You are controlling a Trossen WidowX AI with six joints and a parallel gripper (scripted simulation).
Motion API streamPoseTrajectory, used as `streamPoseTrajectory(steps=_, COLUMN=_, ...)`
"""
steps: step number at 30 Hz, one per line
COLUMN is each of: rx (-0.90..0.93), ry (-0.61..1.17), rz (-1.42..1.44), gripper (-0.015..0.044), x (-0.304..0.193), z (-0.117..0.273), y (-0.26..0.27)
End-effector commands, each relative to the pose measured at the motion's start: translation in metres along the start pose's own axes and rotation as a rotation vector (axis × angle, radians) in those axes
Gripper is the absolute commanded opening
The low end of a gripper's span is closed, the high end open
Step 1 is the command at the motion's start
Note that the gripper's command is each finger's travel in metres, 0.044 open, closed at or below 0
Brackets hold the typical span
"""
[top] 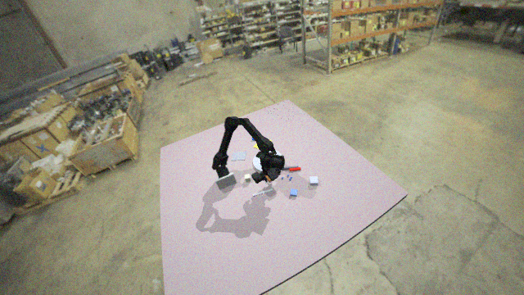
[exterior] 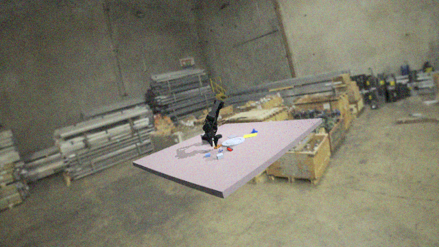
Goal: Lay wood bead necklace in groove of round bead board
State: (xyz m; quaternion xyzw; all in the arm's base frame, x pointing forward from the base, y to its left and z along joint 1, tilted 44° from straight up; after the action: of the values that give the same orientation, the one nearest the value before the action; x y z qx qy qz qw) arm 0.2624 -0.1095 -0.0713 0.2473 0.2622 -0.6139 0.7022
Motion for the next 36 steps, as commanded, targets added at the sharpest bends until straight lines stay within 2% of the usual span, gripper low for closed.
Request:
streamPoseTrajectory(steps=1, rx=-0.002, ry=0.010, rz=-0.008, gripper=0.0200, x=-0.0009, z=-0.0082, y=-0.0014)
streamPoseTrajectory(steps=6, rx=-0.003, ry=0.011, rz=-0.008, gripper=0.0200, x=-0.0011, z=-0.0105, y=-0.0017)
streamPoseTrajectory(steps=14, rx=-0.004, ry=0.004, rz=-0.002, gripper=0.0000, x=-0.0007, z=-0.0078, y=-0.0009)
streamPoseTrajectory(steps=36, rx=-0.004, ry=0.004, rz=-0.002, gripper=0.0000, x=-0.0007, z=-0.0078, y=-0.0009)
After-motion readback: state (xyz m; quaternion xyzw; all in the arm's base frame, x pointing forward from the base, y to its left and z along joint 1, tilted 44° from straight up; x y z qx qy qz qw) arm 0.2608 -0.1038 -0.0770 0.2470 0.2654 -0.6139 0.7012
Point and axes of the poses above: the point midway between the two fingers, 35 mm back from their tips, its own z axis back along the fingers, its own y axis across the jaws, x = y × z, the point moved 3 cm from there along z, back along the fingers, and after that the axes turned 6 degrees about -z, right-handed, at the moved point
